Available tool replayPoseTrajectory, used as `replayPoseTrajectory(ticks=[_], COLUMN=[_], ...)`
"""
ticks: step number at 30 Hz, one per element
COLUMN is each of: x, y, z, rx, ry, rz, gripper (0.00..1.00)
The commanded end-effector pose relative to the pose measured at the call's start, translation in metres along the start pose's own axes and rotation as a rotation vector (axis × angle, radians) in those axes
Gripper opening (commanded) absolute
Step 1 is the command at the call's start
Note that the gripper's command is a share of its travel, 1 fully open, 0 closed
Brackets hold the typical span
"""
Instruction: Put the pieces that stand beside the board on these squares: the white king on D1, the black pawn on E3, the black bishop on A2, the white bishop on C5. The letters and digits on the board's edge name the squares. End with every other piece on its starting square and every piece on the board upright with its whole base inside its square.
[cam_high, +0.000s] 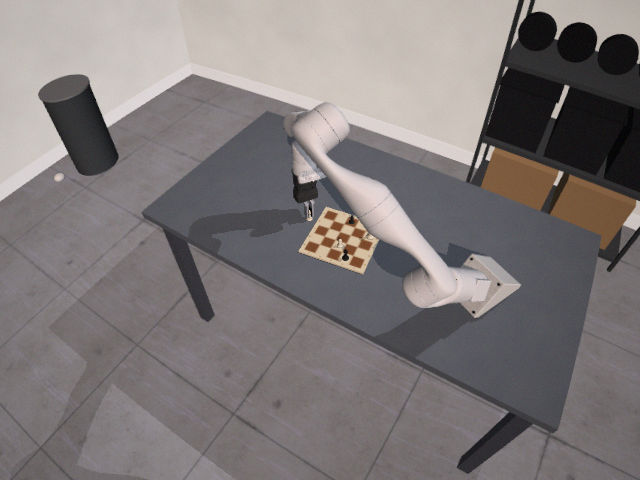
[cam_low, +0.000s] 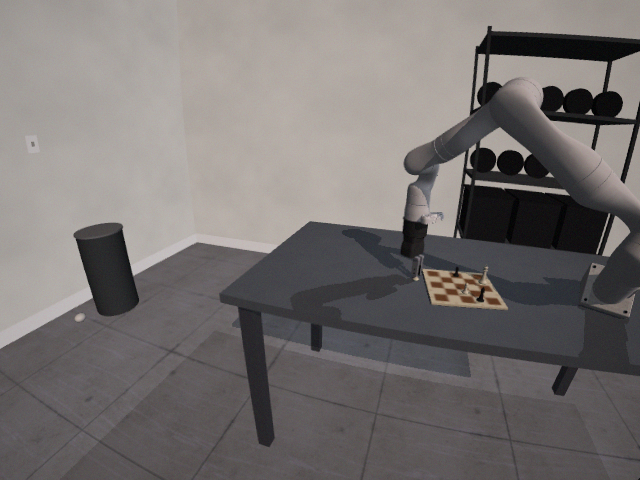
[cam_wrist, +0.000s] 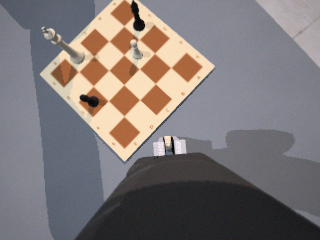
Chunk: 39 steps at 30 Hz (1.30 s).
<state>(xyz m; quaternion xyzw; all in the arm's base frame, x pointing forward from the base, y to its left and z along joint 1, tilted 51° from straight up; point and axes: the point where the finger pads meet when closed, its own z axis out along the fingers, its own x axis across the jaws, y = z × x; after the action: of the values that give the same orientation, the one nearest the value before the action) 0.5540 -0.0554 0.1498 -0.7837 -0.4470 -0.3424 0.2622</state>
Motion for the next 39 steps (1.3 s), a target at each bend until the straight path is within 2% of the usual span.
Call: replayPoseTrajectory(ticks=[1, 7, 12, 14, 22, 26, 39], x=[0.002, 0.002, 0.002, 0.002, 0.003, 0.003, 0.003], y=[0.001, 0.001, 0.0, 0.0, 0.002, 0.0, 0.0], z=[0.002, 0.0, -0.02, -0.02, -0.078, -0.094, -0.098], rx=[-0.002, -0.002, -0.002, -0.002, -0.002, -0.001, -0.001], ry=[0.005, 0.005, 0.005, 0.005, 0.003, 0.005, 0.005], rz=[-0.004, -0.004, -0.005, -0.005, -0.012, -0.005, -0.005], gripper=[0.0, 0.0, 0.0, 0.0, 0.0, 0.0, 0.0])
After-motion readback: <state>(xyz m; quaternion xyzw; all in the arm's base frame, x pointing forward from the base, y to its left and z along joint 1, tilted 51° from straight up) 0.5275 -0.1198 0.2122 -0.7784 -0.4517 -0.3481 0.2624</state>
